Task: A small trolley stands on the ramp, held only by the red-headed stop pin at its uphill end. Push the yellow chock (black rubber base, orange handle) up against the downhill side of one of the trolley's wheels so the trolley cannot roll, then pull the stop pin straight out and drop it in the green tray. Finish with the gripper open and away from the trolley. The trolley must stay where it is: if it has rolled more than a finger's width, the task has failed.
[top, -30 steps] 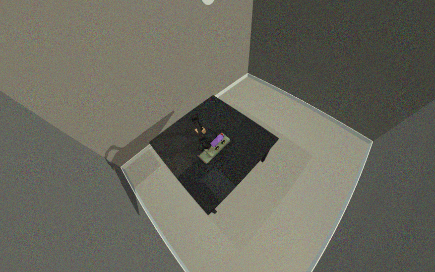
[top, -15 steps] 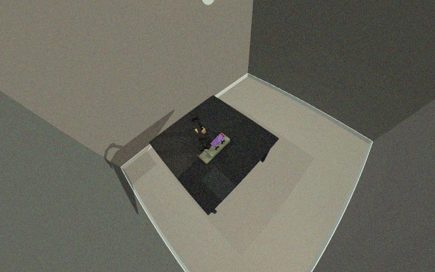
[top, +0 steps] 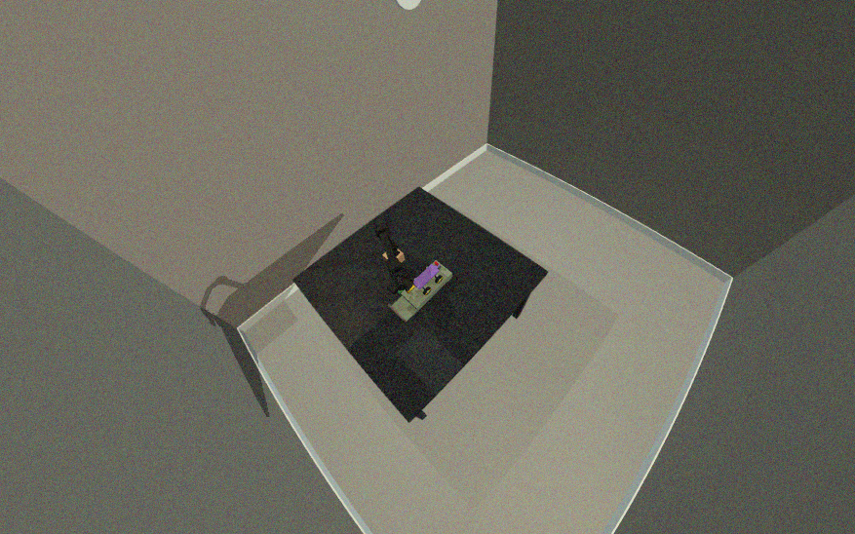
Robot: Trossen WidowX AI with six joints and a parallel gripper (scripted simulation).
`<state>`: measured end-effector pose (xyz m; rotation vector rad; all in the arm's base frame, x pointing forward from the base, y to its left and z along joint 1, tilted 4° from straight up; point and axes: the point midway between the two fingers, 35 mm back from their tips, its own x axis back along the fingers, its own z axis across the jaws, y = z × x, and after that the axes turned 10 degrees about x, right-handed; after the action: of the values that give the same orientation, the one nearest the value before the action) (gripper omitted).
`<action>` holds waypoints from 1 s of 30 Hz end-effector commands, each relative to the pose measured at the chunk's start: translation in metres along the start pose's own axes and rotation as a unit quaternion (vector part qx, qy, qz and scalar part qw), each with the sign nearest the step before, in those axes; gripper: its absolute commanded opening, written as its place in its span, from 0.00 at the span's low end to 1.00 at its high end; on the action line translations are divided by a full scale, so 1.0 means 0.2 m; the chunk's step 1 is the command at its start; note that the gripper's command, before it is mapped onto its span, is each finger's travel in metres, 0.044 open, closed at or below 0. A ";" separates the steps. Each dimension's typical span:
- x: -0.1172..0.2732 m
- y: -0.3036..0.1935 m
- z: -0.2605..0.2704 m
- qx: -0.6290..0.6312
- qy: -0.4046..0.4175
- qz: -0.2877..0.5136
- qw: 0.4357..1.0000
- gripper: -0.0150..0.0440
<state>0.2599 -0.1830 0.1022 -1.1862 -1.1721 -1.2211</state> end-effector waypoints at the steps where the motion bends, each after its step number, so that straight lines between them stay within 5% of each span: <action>1: 0.07 0.01 0.00 0.002 0.001 -0.003 1.000 0.58; 3: 0.09 0.01 0.00 0.002 0.001 -0.003 1.000 0.58; 7: 0.05 0.00 0.00 0.000 0.000 -0.001 1.000 0.75; 11: 0.07 0.03 0.03 -0.039 0.002 -0.011 0.999 0.58; 30: 0.13 0.26 0.44 -0.351 0.050 -0.022 0.935 0.58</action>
<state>0.3068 -0.1105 0.1282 -1.5408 -0.7811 -1.7245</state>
